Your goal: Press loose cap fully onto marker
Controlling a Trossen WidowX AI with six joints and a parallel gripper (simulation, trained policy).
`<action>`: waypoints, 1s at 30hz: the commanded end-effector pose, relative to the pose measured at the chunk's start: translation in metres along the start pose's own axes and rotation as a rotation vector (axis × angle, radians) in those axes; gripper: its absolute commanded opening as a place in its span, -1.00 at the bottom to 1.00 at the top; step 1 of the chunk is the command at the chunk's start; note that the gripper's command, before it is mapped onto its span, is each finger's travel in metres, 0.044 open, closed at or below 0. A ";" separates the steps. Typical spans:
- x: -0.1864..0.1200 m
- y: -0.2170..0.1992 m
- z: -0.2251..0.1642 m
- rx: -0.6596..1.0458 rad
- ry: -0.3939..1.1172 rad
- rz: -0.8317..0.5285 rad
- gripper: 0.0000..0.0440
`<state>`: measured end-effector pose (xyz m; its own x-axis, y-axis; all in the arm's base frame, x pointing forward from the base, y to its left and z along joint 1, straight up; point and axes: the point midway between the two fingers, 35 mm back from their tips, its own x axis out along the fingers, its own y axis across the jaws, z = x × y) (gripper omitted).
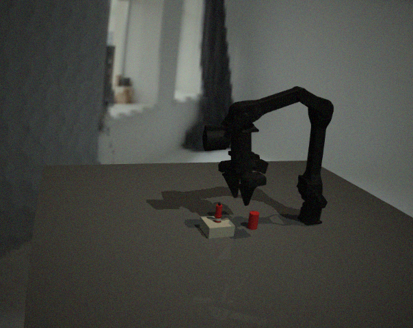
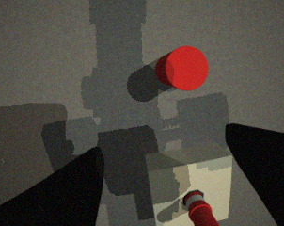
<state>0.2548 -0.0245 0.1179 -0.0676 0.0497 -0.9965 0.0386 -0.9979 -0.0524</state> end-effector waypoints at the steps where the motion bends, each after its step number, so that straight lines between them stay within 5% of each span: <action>1: 0.005 -0.004 0.004 -0.012 -0.024 0.006 0.49; 30: 0.042 -0.024 0.027 -0.123 -0.114 0.002 0.34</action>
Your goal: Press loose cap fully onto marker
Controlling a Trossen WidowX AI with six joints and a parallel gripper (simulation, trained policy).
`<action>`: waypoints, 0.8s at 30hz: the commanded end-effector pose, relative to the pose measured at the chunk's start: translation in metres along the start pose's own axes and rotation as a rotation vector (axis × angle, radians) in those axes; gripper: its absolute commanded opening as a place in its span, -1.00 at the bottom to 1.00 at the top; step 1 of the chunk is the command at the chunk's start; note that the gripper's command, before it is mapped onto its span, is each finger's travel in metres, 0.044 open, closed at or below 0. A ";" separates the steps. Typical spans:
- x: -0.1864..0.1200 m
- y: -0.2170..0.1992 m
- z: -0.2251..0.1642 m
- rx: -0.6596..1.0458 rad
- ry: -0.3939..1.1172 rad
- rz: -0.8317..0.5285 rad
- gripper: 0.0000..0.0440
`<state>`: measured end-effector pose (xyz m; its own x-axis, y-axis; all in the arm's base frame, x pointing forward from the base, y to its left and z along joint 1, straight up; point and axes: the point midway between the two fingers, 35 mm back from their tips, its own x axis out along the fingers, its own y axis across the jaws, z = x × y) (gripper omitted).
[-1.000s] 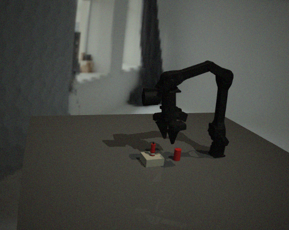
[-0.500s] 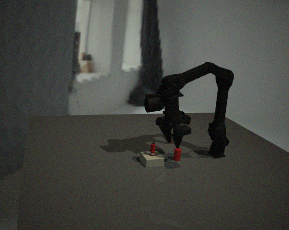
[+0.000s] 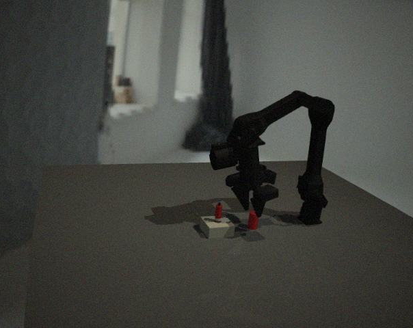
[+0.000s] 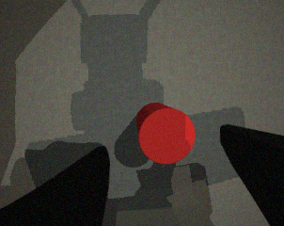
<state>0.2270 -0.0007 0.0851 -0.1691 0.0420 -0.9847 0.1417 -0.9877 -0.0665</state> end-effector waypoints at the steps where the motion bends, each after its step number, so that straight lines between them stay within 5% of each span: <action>1: 0.009 -0.001 0.002 -0.022 -0.014 0.004 0.33; 18: 0.031 -0.001 0.004 -0.078 -0.022 0.026 0.14; 24: 0.029 0.000 0.004 -0.090 -0.008 0.040 -0.27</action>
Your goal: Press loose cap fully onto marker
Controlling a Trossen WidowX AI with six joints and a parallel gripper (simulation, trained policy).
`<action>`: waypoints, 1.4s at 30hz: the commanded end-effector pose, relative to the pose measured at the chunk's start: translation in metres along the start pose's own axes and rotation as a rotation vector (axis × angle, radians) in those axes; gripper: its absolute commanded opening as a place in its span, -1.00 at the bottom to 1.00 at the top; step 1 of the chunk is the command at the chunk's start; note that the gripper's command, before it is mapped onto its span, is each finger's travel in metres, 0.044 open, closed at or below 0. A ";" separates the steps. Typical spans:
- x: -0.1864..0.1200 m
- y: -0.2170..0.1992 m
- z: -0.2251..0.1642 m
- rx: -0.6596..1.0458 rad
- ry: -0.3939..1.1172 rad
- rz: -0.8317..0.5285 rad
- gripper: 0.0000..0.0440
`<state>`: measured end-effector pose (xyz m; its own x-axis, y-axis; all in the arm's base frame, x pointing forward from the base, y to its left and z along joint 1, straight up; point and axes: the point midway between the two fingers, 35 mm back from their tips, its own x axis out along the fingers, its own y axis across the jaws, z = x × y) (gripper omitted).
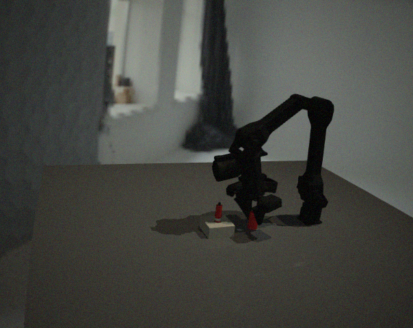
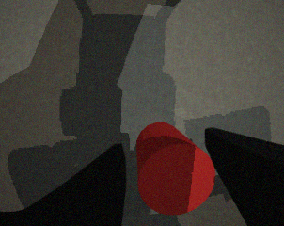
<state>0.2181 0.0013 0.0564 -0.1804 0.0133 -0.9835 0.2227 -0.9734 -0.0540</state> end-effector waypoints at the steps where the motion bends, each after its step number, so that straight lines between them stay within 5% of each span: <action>1: -0.002 0.001 0.000 -0.012 0.013 0.018 -0.39; 4: -0.007 0.001 0.000 -0.017 0.024 0.025 -0.75; 10: -0.027 0.006 -0.011 -0.012 0.093 0.050 -0.84; 42: -0.120 0.016 -0.060 0.084 0.284 0.060 -0.88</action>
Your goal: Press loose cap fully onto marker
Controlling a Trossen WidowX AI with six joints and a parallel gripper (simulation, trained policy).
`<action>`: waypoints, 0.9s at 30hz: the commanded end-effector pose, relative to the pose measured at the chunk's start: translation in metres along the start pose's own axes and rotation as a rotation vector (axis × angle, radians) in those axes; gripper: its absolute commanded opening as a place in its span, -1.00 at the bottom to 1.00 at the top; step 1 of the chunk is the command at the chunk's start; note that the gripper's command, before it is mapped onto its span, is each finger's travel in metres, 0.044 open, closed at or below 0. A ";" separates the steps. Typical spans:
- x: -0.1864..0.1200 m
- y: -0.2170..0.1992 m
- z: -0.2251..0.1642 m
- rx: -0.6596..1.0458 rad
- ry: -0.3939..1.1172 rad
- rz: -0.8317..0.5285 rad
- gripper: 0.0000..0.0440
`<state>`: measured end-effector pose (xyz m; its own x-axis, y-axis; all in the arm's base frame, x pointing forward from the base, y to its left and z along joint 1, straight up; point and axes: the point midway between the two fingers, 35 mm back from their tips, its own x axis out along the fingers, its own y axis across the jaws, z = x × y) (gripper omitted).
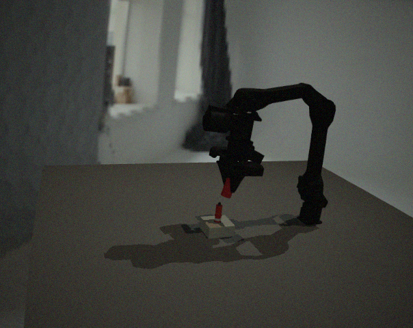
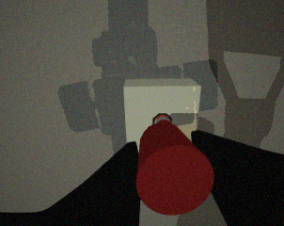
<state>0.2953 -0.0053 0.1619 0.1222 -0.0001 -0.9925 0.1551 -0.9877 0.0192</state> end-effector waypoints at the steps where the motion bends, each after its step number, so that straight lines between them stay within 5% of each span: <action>1: -0.001 -0.002 -0.007 0.017 -0.015 -0.010 -0.88; 27: 0.017 -0.006 -0.029 0.077 -0.112 -0.022 -0.98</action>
<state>0.3224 0.0052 0.1542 0.0295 0.0052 -0.9996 0.0907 -0.9959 -0.0025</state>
